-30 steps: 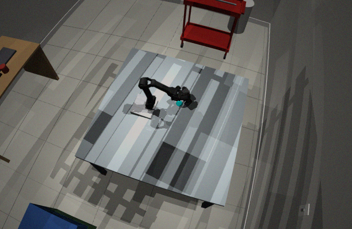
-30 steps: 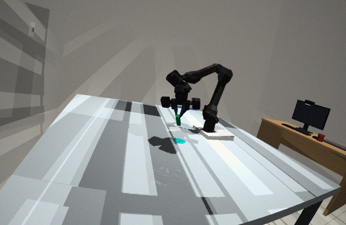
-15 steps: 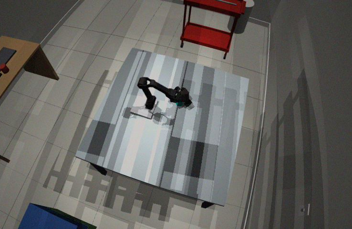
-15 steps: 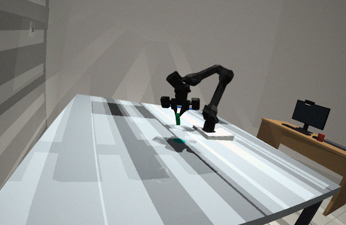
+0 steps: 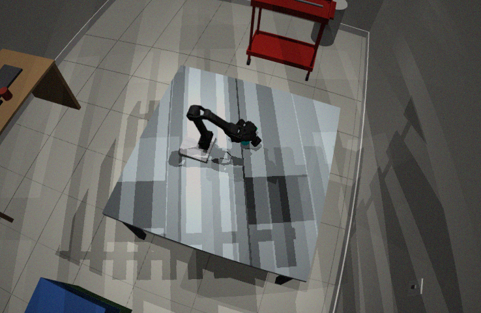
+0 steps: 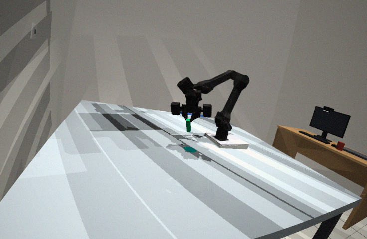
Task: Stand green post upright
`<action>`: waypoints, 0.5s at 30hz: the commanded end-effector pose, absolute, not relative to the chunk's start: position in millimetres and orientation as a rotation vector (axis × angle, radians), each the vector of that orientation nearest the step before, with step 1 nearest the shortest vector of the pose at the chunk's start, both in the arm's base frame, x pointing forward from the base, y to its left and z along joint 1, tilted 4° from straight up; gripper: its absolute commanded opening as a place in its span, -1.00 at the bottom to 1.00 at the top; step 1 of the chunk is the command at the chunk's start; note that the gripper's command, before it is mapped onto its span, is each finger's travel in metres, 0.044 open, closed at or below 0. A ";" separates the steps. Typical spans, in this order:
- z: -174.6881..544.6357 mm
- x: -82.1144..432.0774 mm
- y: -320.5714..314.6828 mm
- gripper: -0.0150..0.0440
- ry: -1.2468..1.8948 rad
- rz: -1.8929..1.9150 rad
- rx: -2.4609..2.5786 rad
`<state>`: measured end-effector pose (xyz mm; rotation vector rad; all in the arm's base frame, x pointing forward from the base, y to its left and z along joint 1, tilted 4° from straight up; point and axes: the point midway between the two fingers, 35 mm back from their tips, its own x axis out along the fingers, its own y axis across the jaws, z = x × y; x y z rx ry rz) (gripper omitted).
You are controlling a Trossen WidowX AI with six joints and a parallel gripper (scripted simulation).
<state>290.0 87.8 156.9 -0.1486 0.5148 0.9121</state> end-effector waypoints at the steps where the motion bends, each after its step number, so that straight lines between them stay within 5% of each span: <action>1: 155.4 287.2 87.1 -0.42 0.496 0.920 -0.133; 15: 157.8 282.3 82.7 -0.42 0.409 0.938 -0.114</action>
